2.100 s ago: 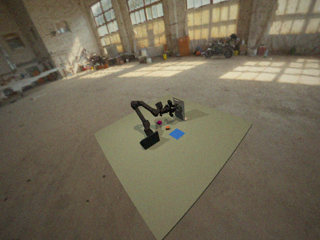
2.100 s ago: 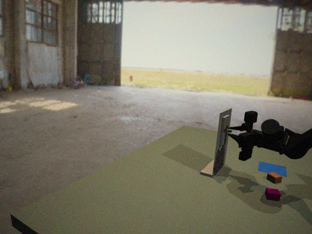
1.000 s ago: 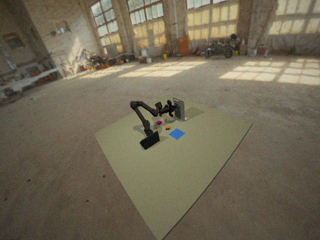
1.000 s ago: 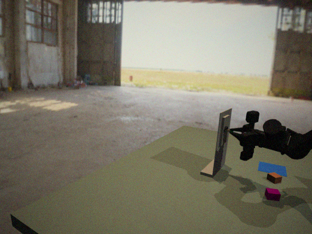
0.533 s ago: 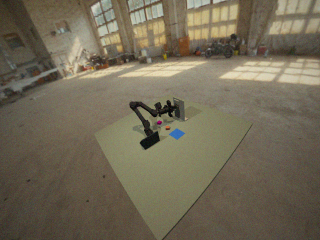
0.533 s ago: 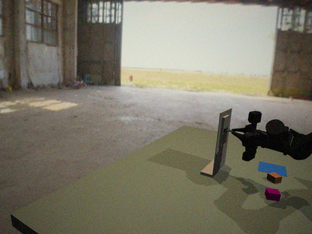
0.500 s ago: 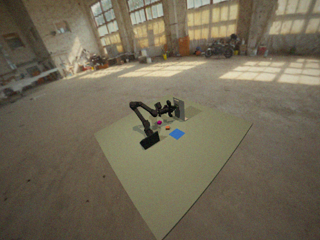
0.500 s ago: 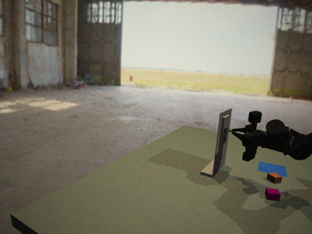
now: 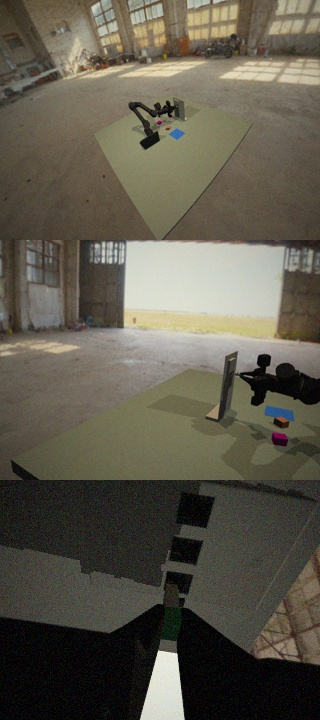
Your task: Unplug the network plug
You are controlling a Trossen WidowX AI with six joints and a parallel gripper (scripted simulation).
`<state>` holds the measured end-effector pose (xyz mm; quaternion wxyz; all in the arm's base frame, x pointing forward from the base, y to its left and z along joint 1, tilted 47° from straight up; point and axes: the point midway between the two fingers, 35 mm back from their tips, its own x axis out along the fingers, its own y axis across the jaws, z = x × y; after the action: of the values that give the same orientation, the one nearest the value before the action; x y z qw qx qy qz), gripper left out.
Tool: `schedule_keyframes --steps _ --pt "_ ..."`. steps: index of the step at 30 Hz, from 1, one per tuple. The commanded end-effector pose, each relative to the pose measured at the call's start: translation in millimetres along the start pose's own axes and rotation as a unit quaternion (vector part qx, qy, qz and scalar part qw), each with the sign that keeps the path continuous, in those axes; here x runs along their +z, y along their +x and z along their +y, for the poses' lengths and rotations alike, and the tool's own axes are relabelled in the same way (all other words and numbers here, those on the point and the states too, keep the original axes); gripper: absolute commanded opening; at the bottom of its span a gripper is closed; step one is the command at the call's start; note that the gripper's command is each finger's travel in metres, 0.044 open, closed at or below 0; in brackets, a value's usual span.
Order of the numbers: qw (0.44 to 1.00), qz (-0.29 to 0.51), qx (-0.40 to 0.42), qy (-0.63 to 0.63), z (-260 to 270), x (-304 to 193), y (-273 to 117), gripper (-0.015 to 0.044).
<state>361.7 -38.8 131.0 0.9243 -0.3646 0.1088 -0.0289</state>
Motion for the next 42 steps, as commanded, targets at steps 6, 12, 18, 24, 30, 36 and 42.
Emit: schedule_keyframes --steps 6,12,18,24,30,36,42 --pt "1.000 0.000 0.001 0.000 0 -2 -6 0.0000" --pt "1.000 0.000 0.001 0.000 0 -2 -9 0.0000" --pt "1.000 0.000 0.001 0.000 0 -3 -12 0.0000" --pt "1.000 0.000 0.002 0.000 0 -4 -15 0.0000" --pt "1.000 0.000 0.002 0.000 0 -5 -18 0.0000" --pt "1.000 0.000 0.002 0.000 0 -6 -20 0.0000" --pt "1.000 0.000 0.002 0.000 0 -6 -23 0.0000"
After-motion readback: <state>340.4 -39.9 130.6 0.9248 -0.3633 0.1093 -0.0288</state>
